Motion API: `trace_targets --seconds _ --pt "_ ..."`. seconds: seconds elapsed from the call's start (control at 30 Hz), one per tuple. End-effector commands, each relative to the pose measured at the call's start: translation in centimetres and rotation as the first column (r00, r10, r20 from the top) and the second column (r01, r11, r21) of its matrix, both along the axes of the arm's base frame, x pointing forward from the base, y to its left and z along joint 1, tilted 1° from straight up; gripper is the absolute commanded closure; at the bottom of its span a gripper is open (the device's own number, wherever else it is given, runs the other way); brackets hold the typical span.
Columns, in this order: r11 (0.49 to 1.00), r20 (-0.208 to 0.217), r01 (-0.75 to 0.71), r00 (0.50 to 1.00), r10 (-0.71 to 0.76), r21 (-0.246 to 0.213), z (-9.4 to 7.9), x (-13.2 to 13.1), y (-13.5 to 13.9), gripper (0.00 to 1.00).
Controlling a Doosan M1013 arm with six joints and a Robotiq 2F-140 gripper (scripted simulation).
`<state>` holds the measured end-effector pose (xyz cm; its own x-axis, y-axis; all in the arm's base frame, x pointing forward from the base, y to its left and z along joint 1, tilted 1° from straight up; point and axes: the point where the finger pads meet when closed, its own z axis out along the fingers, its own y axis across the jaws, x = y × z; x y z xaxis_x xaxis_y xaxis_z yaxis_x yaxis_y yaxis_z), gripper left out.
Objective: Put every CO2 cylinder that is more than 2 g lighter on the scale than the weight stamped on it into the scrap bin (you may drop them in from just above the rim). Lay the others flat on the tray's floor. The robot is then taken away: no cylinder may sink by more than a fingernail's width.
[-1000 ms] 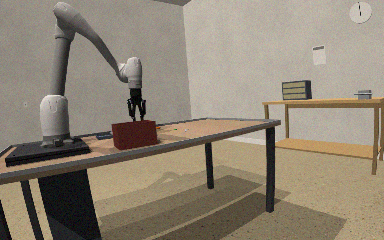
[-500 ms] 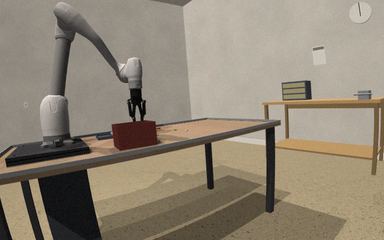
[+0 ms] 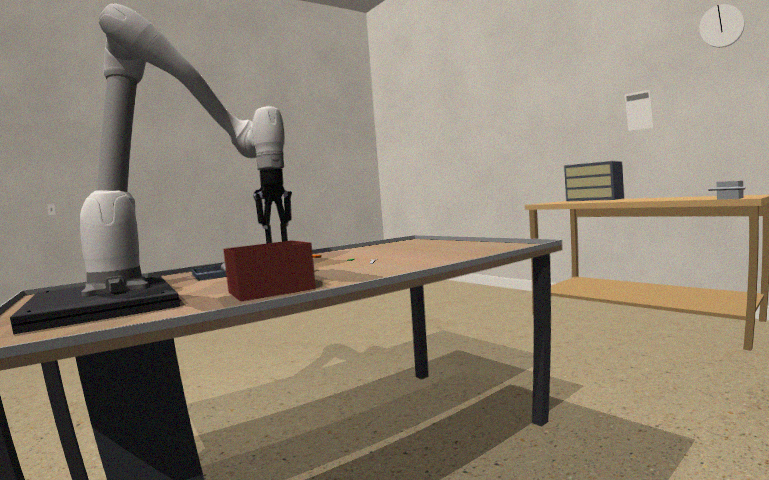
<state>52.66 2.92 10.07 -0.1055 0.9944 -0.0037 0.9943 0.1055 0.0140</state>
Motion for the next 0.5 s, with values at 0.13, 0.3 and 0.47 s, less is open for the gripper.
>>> trace_targets --seconds 0.13,0.3,0.47 --pt "1.0 0.001 0.0 1.0 0.0 0.001 3.5 0.0 0.0 0.6" --pt "1.0 0.001 0.0 1.0 0.0 0.001 6.3 -0.1 0.0 0.6" --pt "1.0 0.001 0.0 1.0 0.0 0.001 7.6 -0.1 0.0 0.6"
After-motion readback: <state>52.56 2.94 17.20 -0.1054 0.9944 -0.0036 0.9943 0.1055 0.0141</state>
